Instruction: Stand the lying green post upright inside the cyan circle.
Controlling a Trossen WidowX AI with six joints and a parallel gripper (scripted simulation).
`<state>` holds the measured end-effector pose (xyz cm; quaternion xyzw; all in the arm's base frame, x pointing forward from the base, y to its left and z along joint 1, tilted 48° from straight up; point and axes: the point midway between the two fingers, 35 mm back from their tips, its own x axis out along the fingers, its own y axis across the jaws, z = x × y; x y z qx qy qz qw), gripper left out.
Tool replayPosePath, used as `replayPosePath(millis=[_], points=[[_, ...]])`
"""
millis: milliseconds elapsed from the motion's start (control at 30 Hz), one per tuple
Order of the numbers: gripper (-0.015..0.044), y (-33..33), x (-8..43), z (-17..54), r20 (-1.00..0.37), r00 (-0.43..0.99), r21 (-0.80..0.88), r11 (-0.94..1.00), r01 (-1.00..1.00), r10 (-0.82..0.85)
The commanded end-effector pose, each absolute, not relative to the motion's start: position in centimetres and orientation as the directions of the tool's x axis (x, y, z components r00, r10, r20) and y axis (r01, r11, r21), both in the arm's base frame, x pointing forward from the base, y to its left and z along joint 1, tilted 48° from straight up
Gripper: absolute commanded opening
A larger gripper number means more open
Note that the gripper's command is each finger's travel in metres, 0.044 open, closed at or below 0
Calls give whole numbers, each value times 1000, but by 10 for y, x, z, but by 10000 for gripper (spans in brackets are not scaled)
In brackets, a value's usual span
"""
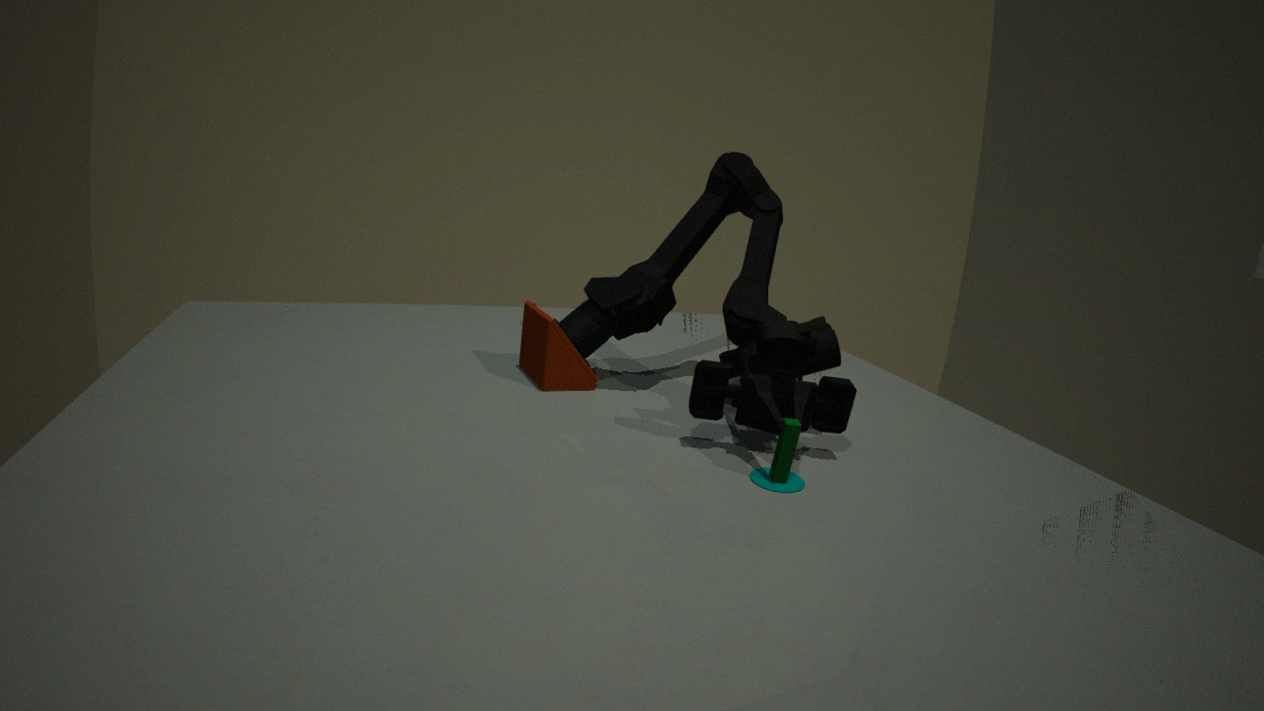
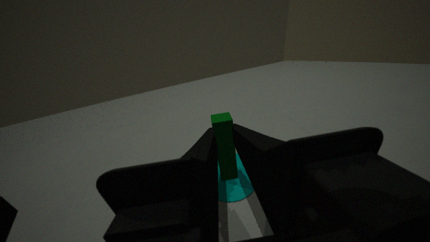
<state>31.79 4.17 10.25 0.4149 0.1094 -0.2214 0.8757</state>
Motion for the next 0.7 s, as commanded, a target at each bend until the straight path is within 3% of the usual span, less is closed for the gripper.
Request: replayPosePath(millis=[0,400,667], points=[[75,41,318,103,-372,877,682,552,480,-303],[390,41,318,103,-372,877,682,552,480,-303],[400,14,320,126,-376,875,682,547,485,-306]])
